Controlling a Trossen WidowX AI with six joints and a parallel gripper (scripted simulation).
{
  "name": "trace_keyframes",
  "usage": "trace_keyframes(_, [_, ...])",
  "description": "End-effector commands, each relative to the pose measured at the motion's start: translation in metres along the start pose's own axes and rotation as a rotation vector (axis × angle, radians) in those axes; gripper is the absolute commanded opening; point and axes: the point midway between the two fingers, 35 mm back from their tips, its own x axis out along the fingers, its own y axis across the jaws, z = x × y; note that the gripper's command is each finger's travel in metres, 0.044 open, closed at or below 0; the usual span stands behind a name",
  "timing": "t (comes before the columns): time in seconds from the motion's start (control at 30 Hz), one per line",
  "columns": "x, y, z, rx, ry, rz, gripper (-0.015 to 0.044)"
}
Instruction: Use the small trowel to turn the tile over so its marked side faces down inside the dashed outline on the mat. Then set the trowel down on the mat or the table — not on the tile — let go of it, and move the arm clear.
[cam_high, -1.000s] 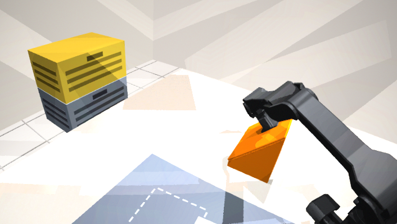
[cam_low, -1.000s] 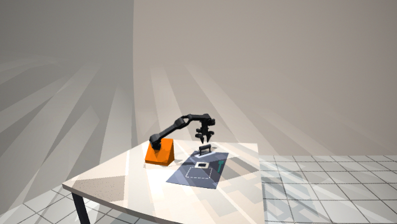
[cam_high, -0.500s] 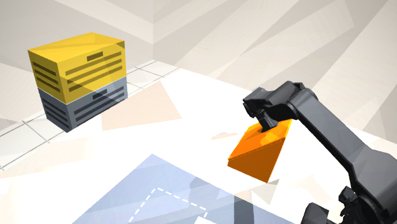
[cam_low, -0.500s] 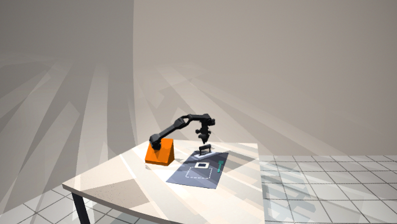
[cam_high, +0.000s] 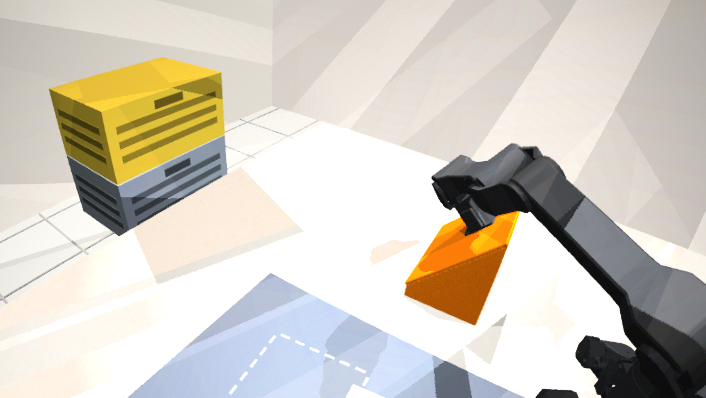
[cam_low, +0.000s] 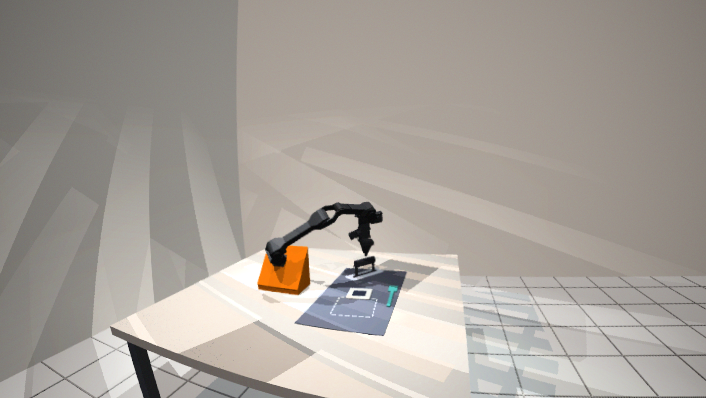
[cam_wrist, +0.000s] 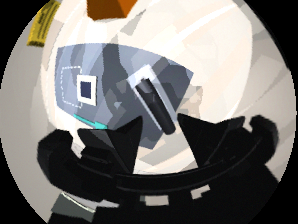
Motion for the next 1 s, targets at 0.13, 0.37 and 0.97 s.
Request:
trace_keyframes(0.13, [0.0, -0.001, 0.0, -0.263, -0.001, -0.005, 0.027])
trace_keyframes(0.37, [0.0, -0.001, 0.0, -0.385, 0.0, -0.005, 0.027])
trace_keyframes(0.97, [-0.002, -0.006, 0.003, 0.015, 0.045, 0.096, 0.03])
